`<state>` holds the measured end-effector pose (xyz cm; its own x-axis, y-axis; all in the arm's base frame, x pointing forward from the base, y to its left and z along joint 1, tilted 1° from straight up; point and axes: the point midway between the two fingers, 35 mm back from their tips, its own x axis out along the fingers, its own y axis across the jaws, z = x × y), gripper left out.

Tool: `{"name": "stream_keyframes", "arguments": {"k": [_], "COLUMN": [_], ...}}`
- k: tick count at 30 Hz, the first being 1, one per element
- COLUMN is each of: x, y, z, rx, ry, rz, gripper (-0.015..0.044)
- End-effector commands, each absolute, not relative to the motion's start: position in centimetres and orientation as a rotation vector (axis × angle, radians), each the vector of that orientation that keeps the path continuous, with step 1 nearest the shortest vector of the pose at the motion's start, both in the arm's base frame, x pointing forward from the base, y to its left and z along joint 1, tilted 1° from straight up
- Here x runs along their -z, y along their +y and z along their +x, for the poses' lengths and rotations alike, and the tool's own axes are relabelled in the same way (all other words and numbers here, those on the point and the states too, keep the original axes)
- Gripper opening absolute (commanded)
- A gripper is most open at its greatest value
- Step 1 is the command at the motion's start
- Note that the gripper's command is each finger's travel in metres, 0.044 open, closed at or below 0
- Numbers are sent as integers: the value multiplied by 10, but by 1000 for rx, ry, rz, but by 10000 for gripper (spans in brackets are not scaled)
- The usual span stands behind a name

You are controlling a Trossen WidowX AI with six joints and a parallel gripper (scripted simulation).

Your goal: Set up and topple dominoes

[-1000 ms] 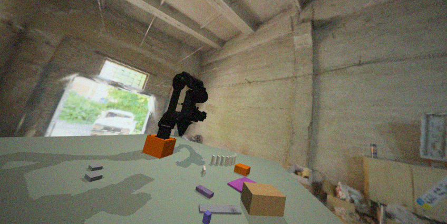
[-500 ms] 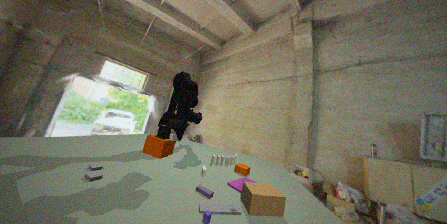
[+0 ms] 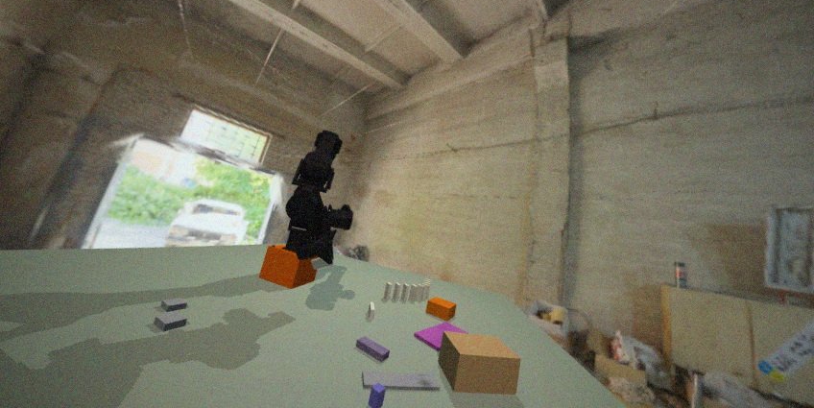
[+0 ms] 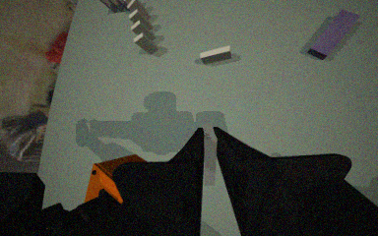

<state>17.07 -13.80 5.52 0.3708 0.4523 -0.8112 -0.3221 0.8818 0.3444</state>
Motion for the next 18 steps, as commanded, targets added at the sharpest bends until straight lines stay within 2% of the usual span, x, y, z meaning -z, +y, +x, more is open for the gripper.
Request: {"name": "stream_keyframes", "arguments": {"k": [1,18], "x": [-51,-55], "y": [-134,-139], "z": [170,166], "rx": [-525,-413], "ry": [979,440], "rz": [158,127], "gripper": [29,29]}}
